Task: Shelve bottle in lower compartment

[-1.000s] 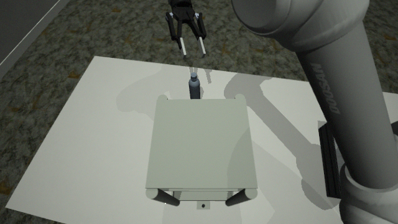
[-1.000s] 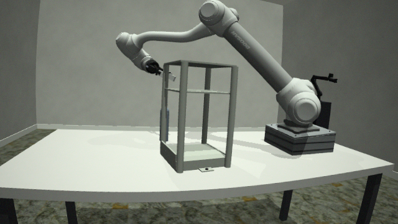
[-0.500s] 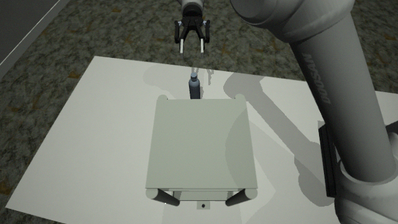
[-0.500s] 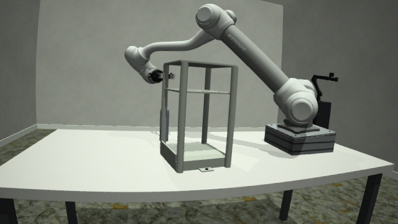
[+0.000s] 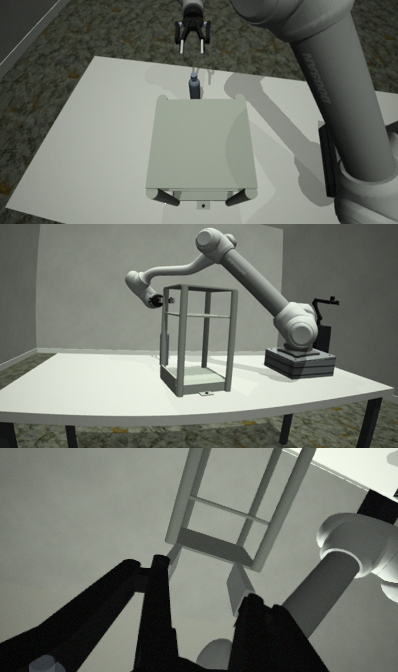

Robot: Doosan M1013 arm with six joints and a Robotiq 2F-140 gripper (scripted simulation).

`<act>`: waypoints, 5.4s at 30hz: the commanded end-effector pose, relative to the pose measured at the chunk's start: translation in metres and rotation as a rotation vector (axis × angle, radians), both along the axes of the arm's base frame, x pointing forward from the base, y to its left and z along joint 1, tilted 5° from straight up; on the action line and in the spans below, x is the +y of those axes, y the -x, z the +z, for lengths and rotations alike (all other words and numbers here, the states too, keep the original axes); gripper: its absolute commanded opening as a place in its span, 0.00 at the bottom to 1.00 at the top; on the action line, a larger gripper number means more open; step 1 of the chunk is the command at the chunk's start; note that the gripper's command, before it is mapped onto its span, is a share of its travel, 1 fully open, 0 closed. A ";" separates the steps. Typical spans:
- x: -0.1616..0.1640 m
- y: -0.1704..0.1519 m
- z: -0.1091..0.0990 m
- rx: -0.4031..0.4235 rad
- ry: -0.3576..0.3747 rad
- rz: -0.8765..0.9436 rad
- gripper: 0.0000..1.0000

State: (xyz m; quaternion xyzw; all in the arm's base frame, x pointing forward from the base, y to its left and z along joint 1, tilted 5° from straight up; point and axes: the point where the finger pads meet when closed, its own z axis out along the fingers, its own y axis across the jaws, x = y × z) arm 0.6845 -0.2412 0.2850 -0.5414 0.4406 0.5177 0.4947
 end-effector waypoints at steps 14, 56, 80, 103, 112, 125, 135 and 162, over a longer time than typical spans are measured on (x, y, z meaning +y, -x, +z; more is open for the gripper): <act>0.000 -0.001 -0.013 -0.001 0.001 -0.002 0.40; 0.003 -0.008 -0.099 -0.001 0.001 -0.002 0.40; 0.006 -0.013 -0.164 -0.001 0.001 -0.002 0.40; 0.007 -0.017 -0.210 -0.001 0.001 -0.002 0.40; 0.008 -0.018 -0.219 -0.001 0.001 -0.002 0.40; 0.008 -0.019 -0.228 -0.001 0.001 -0.002 0.40; 0.008 -0.019 -0.231 -0.001 0.001 -0.002 0.40; 0.008 -0.019 -0.231 -0.001 0.001 -0.002 0.40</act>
